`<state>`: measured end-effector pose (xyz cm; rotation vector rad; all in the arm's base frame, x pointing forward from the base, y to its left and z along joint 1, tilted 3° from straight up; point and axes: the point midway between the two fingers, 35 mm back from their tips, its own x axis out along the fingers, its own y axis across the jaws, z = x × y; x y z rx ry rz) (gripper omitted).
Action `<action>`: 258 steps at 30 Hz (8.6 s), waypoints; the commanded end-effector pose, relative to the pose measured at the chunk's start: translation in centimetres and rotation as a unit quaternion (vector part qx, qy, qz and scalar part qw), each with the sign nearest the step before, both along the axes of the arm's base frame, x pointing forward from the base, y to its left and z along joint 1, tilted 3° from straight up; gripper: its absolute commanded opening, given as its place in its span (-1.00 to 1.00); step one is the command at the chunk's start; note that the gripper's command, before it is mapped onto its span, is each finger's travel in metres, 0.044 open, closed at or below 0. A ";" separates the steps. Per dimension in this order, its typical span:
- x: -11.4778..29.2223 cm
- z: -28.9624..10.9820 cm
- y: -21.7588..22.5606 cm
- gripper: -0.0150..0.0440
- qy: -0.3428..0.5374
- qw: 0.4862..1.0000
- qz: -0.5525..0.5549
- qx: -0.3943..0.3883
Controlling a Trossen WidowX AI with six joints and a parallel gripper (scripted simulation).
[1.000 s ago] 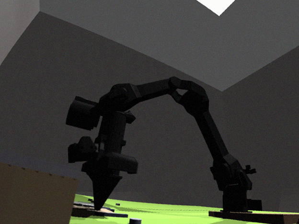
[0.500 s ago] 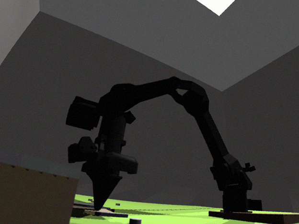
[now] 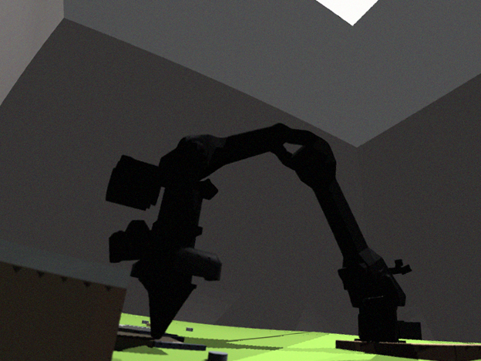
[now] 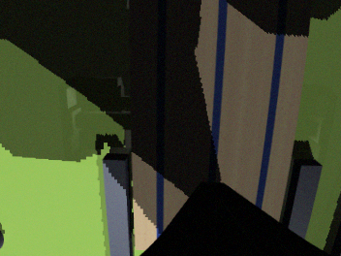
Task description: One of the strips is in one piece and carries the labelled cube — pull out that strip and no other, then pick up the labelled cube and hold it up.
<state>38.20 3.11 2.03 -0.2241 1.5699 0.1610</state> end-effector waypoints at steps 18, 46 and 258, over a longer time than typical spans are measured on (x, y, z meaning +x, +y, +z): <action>-0.6 -0.3 -0.2 -0.49 0.000 1.000 0.002 0.001; -4.7 -0.4 -1.2 -0.49 0.001 1.000 0.002 0.001; 2.4 5.6 1.4 0.56 0.000 1.000 0.028 0.002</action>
